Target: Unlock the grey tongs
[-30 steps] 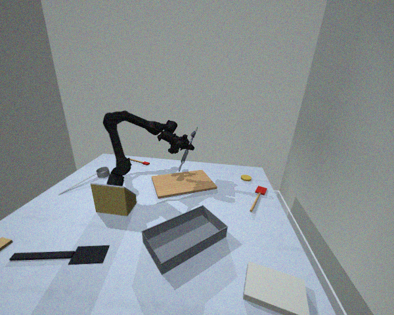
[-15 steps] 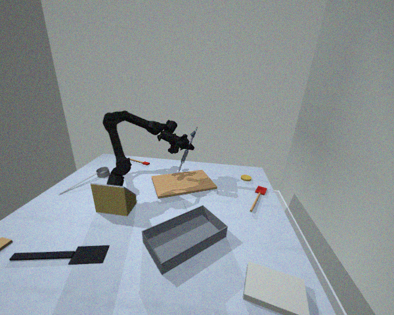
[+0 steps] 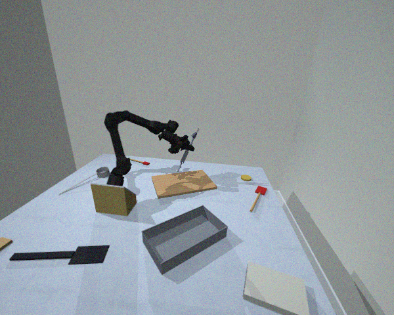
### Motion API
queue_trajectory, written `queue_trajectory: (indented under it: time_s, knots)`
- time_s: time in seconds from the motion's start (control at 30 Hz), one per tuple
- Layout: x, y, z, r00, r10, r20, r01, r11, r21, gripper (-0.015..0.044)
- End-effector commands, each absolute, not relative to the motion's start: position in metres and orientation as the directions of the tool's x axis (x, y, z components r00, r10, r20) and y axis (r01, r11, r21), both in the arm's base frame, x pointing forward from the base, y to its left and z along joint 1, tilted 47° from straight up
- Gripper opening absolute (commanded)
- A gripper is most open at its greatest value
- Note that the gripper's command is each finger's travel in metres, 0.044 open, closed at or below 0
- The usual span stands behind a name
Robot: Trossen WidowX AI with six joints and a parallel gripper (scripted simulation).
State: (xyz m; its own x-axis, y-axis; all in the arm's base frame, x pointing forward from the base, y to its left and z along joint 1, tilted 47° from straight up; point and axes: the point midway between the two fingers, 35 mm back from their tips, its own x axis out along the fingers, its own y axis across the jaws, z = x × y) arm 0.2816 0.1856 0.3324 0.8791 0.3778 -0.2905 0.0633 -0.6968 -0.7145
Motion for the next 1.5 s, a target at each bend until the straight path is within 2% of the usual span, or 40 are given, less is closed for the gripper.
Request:
queue_trajectory:
  time_s: [0.0, 0.43, 0.8, 1.13, 1.47]
  knots:
    - [0.288, 0.196, 0.324, 0.839, 0.411, -0.356, 0.066, -0.727, -0.683, -0.0150]
    - [0.298, 0.228, 0.295, 0.639, 0.527, -0.561, 0.103, -0.781, -0.616, -0.0150]
    - [0.301, 0.247, 0.273, 0.422, 0.599, -0.681, 0.122, -0.782, -0.612, -0.0150]
    - [0.300, 0.261, 0.258, 0.205, 0.656, -0.727, 0.121, -0.754, -0.646, -0.0150]
    - [0.301, 0.271, 0.250, -0.006, 0.710, -0.704, 0.082, -0.701, -0.708, -0.0150]
